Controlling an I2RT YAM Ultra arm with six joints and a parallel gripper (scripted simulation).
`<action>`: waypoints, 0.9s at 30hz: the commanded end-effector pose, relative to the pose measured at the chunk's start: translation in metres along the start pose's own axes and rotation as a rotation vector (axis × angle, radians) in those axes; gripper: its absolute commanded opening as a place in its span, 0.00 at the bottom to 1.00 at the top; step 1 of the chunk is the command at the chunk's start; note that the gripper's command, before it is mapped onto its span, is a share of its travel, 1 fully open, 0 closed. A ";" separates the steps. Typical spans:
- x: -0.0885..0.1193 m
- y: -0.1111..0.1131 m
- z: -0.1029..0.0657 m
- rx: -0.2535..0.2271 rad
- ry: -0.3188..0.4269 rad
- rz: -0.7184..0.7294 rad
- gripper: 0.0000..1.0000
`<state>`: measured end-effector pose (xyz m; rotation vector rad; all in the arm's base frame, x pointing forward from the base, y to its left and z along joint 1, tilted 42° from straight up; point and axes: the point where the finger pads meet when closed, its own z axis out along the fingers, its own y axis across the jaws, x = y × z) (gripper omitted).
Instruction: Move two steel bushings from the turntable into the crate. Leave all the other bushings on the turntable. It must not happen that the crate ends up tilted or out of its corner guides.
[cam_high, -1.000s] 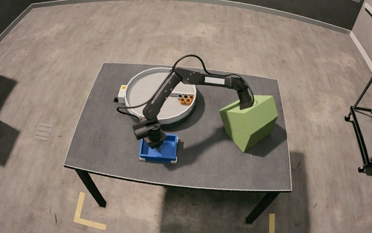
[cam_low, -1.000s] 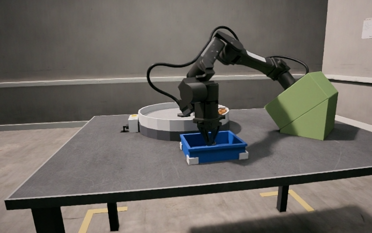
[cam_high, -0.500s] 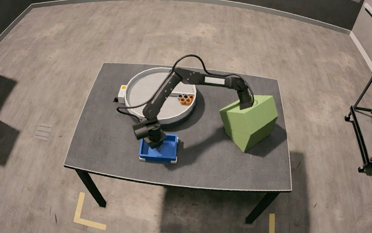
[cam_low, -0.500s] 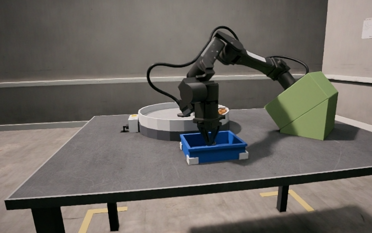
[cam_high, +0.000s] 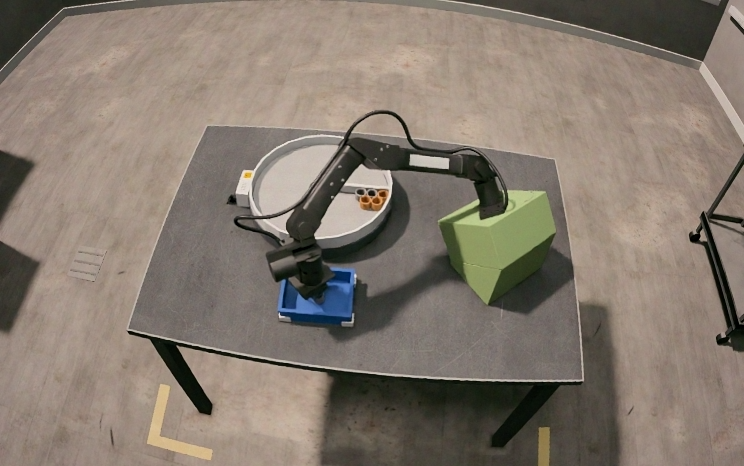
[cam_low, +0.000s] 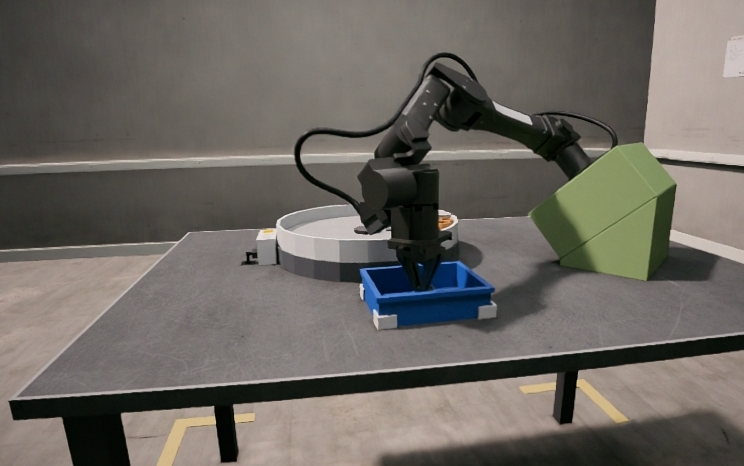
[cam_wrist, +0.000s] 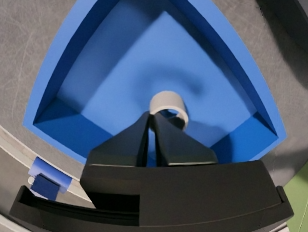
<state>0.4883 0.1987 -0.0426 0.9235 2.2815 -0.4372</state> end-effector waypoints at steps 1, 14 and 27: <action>-0.002 0.016 -0.014 -0.051 -0.007 0.012 0.00; -0.001 0.013 -0.011 -0.040 -0.006 0.006 0.00; -0.001 0.013 -0.011 -0.040 -0.006 0.006 0.00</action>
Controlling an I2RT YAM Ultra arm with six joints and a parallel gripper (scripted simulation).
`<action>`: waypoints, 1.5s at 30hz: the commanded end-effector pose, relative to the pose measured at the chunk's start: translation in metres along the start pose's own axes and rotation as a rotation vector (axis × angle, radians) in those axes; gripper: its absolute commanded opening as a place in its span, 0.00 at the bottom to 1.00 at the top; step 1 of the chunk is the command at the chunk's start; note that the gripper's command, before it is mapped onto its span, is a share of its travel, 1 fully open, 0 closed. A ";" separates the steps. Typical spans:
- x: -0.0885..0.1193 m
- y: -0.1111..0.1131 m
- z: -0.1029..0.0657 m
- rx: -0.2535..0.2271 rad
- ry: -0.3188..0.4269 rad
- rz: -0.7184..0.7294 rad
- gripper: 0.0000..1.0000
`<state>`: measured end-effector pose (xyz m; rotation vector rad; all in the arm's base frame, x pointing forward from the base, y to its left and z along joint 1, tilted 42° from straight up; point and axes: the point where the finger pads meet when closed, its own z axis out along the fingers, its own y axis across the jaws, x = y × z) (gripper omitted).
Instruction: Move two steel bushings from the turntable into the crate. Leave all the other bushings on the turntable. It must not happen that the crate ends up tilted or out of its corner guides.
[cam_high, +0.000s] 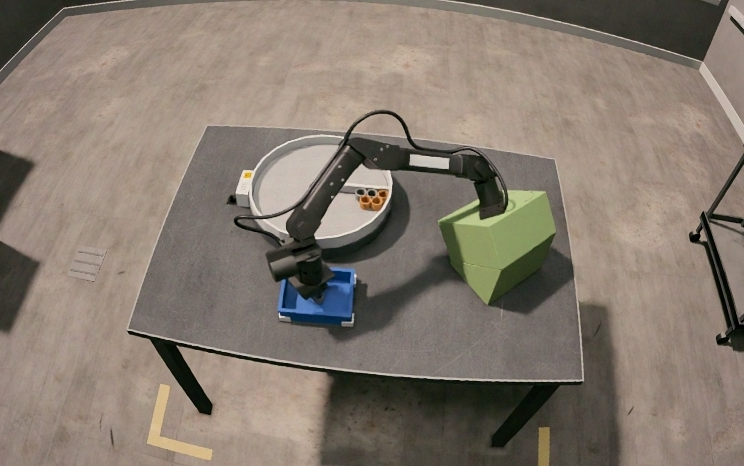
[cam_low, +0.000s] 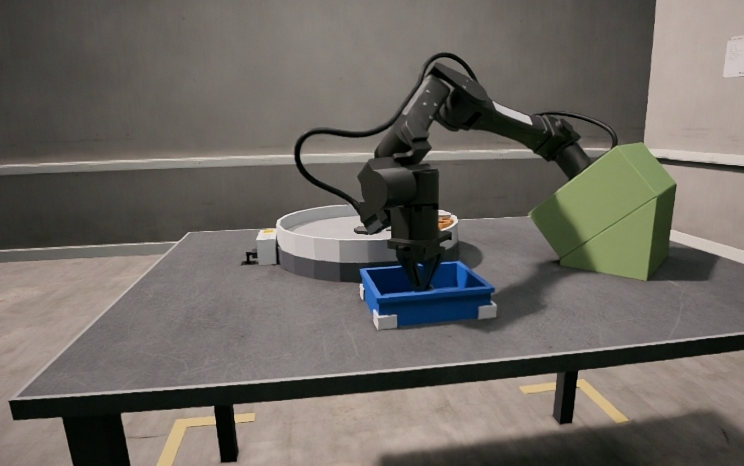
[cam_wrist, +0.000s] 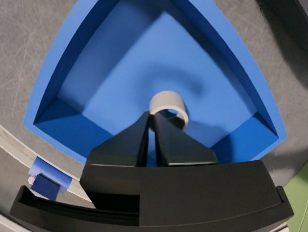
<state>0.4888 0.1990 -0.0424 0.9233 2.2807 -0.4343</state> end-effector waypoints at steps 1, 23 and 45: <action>0.000 0.013 -0.011 -0.038 -0.006 0.005 0.00; -0.003 0.009 -0.008 -0.021 -0.002 -0.004 0.00; -0.004 0.011 -0.012 -0.029 -0.004 -0.002 0.00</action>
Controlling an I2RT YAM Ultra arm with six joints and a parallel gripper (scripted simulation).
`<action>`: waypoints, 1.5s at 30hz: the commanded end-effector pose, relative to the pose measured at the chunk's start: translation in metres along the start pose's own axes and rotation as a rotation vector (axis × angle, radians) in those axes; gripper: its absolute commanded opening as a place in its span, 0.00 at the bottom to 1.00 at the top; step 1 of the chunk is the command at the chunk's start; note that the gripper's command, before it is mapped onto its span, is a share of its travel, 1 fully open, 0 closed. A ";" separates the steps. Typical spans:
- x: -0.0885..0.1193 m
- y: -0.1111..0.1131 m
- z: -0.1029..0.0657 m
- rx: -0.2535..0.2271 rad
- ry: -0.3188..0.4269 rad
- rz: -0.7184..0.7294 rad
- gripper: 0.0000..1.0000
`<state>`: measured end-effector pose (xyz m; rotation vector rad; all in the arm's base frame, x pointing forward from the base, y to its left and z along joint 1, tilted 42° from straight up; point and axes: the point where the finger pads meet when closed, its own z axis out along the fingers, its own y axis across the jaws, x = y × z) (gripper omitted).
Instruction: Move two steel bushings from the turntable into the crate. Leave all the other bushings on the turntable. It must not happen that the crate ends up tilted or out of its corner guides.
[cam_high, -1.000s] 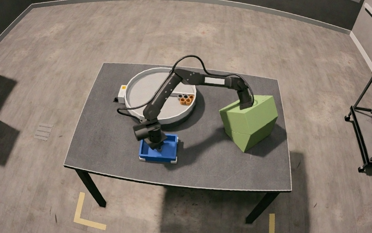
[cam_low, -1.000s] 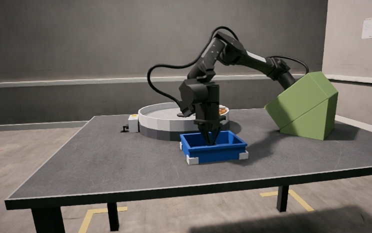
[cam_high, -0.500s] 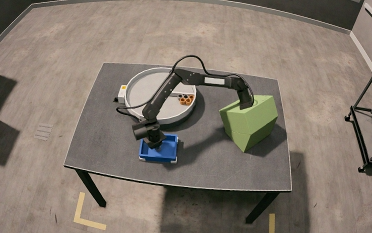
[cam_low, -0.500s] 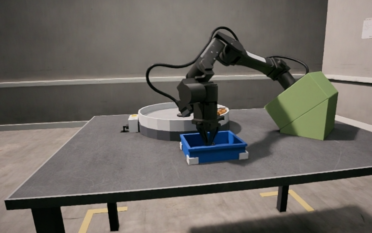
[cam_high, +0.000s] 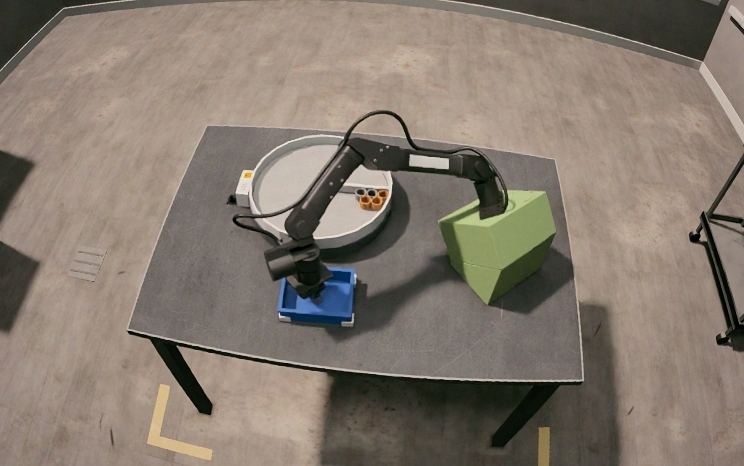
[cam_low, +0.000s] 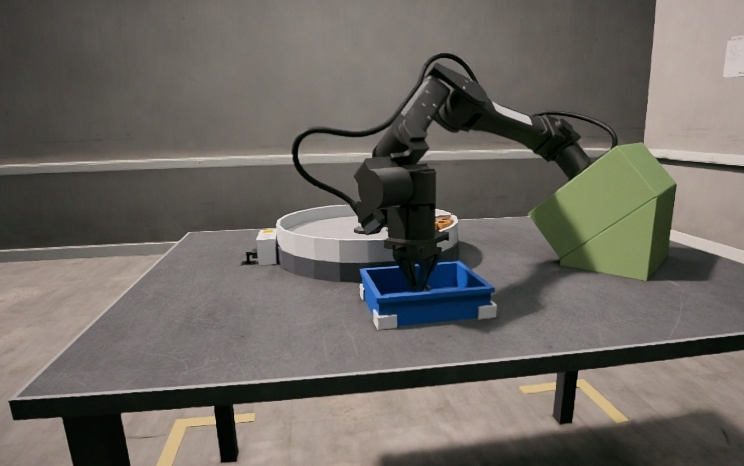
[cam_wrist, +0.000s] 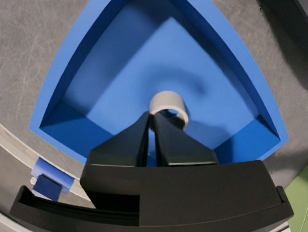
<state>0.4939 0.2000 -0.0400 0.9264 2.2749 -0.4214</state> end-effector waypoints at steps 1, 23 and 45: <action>0.000 0.007 -0.012 -0.020 -0.001 -0.010 0.00; 0.000 0.007 -0.012 -0.021 -0.001 -0.010 0.00; -0.001 0.004 -0.012 -0.030 -0.004 0.000 0.00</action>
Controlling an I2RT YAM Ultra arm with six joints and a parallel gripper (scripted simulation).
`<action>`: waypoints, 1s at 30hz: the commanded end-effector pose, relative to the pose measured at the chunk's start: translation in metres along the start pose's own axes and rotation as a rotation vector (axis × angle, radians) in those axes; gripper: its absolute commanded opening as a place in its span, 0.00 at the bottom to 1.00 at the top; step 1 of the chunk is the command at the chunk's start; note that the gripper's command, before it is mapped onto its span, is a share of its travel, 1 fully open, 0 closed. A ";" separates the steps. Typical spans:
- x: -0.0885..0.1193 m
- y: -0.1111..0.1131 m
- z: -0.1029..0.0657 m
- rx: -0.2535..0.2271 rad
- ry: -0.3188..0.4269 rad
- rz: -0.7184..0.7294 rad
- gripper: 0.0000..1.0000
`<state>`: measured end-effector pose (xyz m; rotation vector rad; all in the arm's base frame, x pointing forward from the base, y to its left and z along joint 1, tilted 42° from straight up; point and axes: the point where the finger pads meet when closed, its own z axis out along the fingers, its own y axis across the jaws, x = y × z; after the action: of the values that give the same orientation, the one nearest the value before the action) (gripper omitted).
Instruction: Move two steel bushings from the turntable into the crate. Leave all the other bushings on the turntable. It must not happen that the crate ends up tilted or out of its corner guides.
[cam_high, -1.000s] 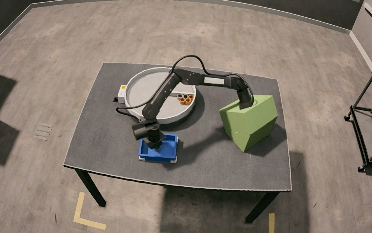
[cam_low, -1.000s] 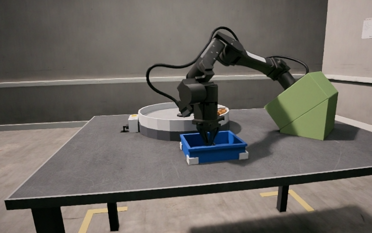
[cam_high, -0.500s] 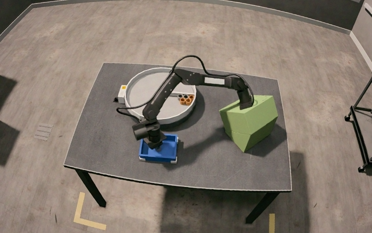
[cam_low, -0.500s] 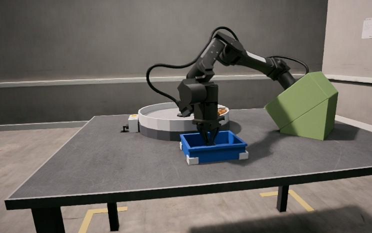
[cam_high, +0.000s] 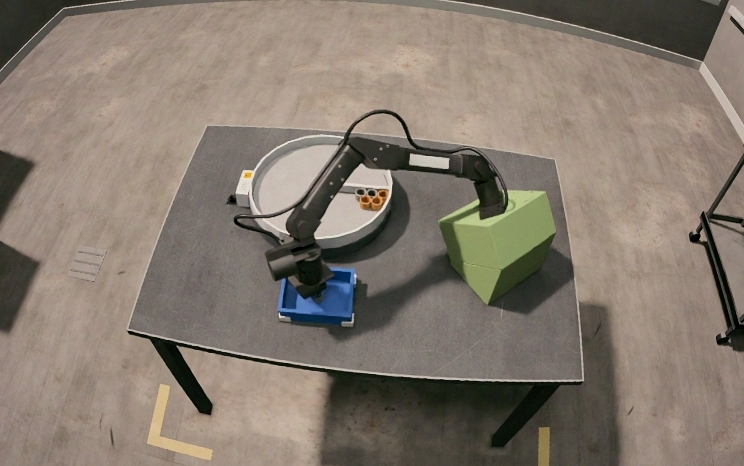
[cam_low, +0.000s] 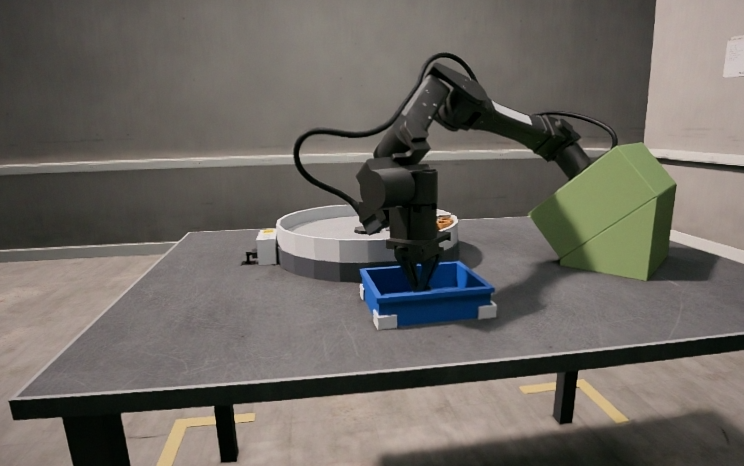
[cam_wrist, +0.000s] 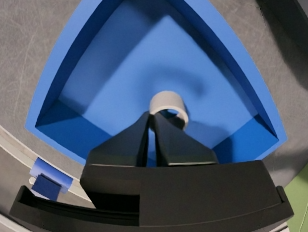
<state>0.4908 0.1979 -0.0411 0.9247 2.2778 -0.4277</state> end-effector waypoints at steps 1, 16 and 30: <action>-0.002 0.008 -0.013 -0.035 -0.005 0.004 0.00; -0.002 0.008 -0.013 -0.035 -0.005 0.004 0.00; -0.002 0.008 -0.013 -0.035 -0.005 0.004 0.14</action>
<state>0.4908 0.1979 -0.0411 0.9246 2.2780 -0.4277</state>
